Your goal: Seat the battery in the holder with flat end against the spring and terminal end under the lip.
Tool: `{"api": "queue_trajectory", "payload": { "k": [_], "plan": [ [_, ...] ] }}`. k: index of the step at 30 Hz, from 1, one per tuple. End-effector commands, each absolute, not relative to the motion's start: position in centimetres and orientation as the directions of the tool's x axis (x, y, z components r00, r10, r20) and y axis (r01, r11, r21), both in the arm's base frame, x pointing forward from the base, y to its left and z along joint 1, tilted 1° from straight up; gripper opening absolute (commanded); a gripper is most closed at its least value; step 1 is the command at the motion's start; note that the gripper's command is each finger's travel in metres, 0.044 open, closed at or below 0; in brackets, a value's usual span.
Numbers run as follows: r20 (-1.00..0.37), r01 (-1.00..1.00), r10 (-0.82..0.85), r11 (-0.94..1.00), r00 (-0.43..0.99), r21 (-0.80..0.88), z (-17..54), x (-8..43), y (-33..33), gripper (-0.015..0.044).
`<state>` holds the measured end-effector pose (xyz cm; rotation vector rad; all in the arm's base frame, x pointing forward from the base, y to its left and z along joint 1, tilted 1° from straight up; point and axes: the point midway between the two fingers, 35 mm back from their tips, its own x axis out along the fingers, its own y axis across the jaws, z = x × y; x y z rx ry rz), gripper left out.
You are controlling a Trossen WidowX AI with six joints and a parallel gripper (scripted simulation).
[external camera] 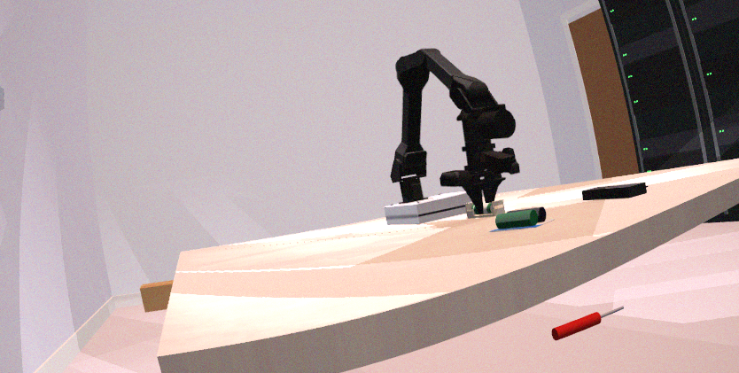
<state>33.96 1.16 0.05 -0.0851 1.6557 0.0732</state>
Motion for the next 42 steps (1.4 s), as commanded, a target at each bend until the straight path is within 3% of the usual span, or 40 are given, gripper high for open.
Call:
{"api": "queue_trajectory", "payload": {
  "k": [1,33,37,42],
  "plan": [
    [-0.998,-0.105,-0.007,0.994,-0.068,0.0,0.1,34.1,1.2,0.0075],
    [-0.998,-0.106,-0.012,0.994,-0.064,-0.005,0.0,32.8,1.1,0.0075],
    [-0.998,-0.106,-0.012,0.994,-0.064,-0.005,0.0,32.8,1.1,0.0178],
    [-0.998,-0.104,-0.011,0.995,-0.064,-0.004,0.5,32.8,1.1,0.0178]
  ]
}}
